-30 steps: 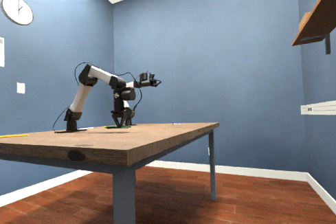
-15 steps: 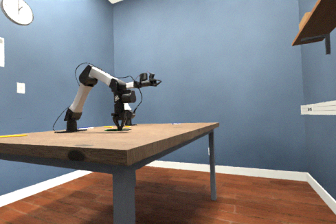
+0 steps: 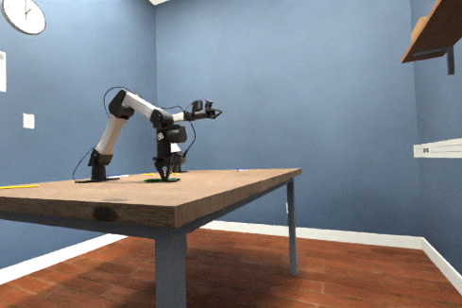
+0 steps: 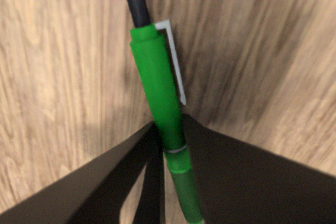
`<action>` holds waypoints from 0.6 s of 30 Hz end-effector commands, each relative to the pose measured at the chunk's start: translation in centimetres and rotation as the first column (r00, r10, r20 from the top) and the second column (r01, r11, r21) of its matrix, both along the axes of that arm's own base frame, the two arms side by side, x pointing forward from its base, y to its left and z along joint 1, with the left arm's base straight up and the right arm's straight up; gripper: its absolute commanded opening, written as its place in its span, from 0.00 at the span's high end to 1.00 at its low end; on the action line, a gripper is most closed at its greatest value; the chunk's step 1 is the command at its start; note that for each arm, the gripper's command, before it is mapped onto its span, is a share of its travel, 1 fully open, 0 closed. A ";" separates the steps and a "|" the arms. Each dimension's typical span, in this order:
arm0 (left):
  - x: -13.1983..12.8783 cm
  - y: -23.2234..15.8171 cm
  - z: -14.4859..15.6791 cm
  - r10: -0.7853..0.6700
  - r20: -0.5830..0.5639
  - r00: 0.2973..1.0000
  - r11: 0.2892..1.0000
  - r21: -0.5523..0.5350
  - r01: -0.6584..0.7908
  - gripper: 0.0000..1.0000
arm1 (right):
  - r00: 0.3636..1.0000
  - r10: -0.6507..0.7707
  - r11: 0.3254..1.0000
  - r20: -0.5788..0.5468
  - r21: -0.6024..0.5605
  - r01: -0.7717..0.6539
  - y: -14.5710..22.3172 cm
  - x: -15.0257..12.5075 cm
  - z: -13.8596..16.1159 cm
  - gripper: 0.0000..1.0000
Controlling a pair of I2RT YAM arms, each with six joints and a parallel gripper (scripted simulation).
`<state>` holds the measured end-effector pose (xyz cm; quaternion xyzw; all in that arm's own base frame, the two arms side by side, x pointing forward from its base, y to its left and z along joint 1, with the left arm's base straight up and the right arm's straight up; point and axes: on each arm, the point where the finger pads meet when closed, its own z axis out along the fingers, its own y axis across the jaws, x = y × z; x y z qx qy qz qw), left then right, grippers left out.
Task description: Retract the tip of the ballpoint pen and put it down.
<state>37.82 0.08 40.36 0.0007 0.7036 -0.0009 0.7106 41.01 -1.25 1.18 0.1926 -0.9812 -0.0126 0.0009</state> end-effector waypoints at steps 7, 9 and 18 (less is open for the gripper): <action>-0.3 -0.1 2.9 0.000 0.088 0.996 1.000 0.008 -0.001 0.99 | 1.000 0.001 1.000 -0.030 0.003 -0.001 0.5 -0.5 -0.7 0.72; -0.3 -0.1 2.9 0.000 0.088 0.996 1.000 0.008 -0.001 0.99 | 1.000 0.004 1.000 -0.028 0.003 -0.004 0.6 -0.4 -0.7 0.72; -0.3 -0.1 2.9 0.000 0.088 0.996 1.000 0.008 -0.001 0.99 | 1.000 -0.004 1.000 -0.027 0.003 0.004 0.3 -0.4 -0.7 0.72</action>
